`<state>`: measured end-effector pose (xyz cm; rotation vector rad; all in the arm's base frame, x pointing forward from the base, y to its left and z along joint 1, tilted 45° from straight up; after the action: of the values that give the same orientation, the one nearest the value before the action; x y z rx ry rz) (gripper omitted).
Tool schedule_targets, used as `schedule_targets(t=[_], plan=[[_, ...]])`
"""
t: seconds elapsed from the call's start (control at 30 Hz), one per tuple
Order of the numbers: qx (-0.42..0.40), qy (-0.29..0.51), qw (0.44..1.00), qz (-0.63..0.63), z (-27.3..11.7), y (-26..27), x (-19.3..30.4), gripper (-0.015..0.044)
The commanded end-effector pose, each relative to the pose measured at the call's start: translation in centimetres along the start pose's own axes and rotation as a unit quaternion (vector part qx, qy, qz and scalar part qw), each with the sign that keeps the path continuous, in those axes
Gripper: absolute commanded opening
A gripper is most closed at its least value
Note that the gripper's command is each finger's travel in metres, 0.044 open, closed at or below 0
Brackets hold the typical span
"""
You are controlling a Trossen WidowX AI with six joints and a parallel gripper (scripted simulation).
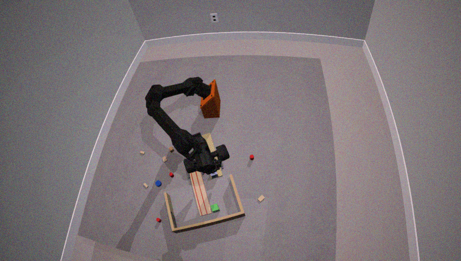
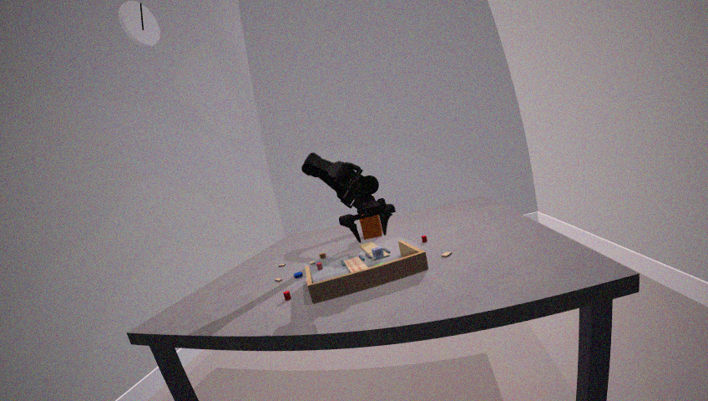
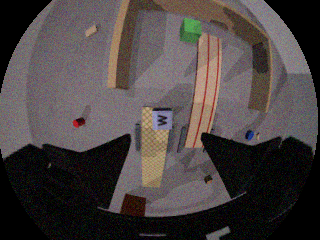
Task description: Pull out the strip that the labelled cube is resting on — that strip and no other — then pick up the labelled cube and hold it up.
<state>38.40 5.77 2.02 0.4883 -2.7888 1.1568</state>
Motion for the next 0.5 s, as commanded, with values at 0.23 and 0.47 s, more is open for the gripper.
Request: schedule_targets(t=[0.23, 0.47], plan=[[0.000, 0.004, 1.000, -0.005, 1.2, 0.3, -1.1, 0.0256], [0.000, 0.004, 1.000, -0.005, 2.4, 0.3, -1.2, 0.0250]])
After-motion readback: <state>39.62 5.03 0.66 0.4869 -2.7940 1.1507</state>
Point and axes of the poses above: the point midway between the two fingers, 35 mm back from their tips, its own z axis out along the fingers, its own y axis across the jaws, x = y × z, the point moved 7 cm from there along -z, back along the fingers, and after that the axes turned 3 degrees about z, right-handed, at the moved point
